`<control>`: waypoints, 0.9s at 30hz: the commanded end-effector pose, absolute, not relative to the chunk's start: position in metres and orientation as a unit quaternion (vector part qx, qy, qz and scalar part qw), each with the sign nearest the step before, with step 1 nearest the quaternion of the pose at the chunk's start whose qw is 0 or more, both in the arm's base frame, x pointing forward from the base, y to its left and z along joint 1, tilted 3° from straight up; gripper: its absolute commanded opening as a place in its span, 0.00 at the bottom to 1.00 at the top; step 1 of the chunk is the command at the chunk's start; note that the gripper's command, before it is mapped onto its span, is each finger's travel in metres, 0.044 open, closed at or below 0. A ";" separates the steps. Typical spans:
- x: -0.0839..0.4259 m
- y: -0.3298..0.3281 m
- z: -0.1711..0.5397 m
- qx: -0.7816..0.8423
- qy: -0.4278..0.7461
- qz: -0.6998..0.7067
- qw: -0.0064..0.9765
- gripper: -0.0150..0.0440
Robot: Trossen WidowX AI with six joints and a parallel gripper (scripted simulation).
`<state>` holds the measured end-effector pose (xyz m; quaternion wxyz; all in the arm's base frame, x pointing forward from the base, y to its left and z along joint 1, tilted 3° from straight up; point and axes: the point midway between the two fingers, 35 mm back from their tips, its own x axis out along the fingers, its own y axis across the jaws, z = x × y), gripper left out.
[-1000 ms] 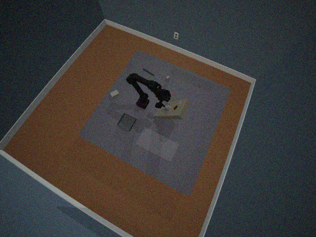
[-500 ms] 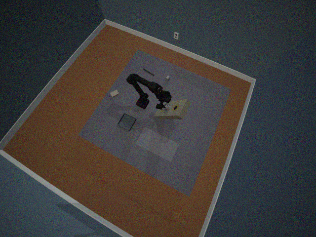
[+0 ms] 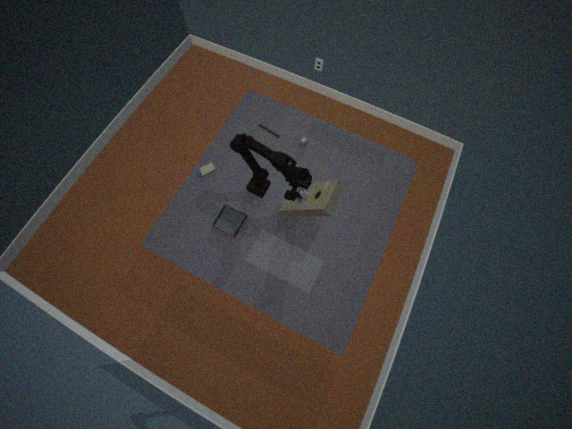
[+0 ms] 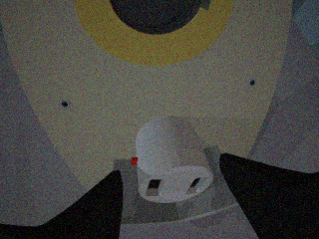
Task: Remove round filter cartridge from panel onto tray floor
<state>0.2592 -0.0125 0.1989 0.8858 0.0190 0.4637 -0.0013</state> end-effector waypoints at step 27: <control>0.263 -0.012 0.192 0.019 0.466 -0.001 0.885 0.52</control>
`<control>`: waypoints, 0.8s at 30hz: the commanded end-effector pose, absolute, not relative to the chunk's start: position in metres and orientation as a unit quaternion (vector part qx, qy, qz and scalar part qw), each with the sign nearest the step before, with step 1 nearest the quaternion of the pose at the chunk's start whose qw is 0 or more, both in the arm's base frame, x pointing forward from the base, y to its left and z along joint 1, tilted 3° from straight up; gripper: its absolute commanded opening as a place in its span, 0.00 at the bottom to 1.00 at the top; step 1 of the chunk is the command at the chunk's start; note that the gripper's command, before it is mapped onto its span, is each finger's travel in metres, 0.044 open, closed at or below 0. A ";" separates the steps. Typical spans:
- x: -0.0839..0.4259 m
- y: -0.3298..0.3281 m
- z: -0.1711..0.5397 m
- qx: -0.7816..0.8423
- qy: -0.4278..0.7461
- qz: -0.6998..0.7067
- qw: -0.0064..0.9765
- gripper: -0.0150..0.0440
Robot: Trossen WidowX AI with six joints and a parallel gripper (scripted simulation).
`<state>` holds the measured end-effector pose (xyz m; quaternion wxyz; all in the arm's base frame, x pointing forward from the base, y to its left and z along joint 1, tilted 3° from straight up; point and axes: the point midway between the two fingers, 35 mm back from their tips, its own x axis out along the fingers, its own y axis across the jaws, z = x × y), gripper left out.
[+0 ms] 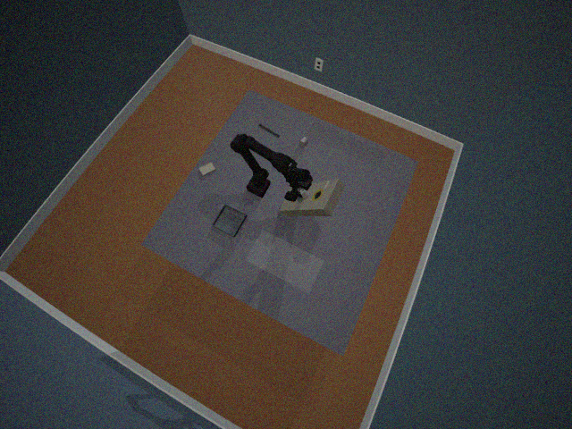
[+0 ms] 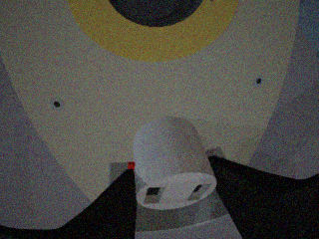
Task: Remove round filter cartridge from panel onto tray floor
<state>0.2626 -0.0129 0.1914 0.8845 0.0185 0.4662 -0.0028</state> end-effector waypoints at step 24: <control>0.248 -0.015 0.264 0.018 0.467 -0.003 0.884 0.25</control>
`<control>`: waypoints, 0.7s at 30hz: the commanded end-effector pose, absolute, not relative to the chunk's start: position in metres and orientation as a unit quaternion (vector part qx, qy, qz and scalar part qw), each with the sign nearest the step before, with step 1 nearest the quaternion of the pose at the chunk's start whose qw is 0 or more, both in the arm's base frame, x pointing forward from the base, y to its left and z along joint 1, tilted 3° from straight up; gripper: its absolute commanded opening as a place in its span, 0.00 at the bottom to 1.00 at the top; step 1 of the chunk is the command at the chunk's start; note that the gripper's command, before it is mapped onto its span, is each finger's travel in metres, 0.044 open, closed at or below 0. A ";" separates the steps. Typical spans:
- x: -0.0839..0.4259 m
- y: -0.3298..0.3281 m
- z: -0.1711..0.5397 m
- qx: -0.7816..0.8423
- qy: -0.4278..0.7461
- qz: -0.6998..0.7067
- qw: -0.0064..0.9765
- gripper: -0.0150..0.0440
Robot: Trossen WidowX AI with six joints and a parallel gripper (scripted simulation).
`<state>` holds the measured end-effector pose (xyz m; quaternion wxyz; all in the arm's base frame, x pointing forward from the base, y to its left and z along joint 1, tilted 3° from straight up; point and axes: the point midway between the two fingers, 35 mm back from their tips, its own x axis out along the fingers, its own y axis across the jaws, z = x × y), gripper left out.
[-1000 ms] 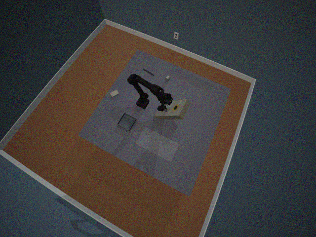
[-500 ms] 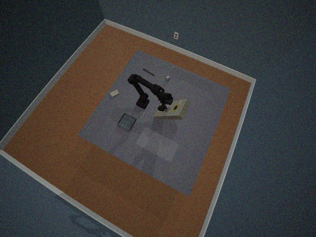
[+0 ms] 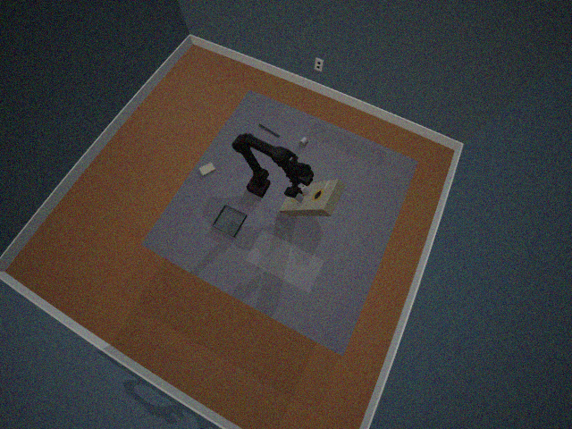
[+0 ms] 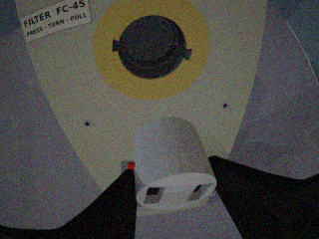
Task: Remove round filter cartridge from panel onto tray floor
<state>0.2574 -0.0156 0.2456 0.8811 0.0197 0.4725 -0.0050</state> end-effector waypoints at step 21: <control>0.235 -0.048 0.284 0.015 0.474 -0.003 0.880 0.25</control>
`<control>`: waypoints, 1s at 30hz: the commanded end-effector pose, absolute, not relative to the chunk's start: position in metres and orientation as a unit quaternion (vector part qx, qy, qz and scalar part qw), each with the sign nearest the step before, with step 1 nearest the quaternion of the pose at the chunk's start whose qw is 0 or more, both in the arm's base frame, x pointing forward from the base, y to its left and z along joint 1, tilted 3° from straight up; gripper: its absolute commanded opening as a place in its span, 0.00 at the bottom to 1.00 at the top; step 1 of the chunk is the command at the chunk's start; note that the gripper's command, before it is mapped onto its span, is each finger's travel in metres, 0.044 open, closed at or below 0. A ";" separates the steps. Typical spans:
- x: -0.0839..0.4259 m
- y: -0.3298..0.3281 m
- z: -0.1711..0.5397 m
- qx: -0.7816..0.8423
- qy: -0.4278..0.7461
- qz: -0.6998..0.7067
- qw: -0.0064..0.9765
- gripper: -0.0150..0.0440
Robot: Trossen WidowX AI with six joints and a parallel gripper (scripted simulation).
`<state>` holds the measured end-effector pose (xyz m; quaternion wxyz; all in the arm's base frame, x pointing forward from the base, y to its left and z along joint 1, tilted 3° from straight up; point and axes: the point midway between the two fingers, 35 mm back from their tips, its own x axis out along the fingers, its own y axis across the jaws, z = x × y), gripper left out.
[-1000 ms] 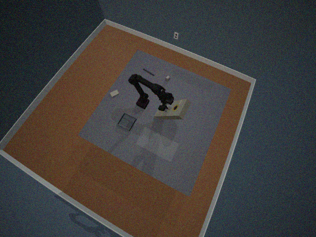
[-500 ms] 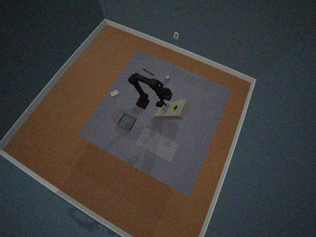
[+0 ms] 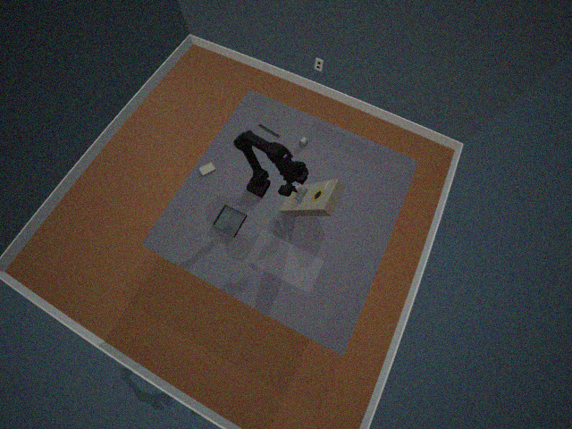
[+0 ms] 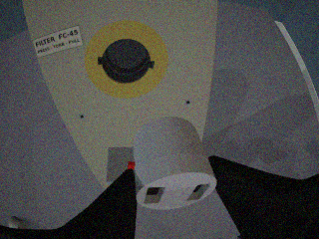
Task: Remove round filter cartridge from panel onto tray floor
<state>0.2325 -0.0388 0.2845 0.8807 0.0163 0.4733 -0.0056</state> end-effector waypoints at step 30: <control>0.211 -0.146 0.266 0.094 0.471 -0.139 0.866 0.25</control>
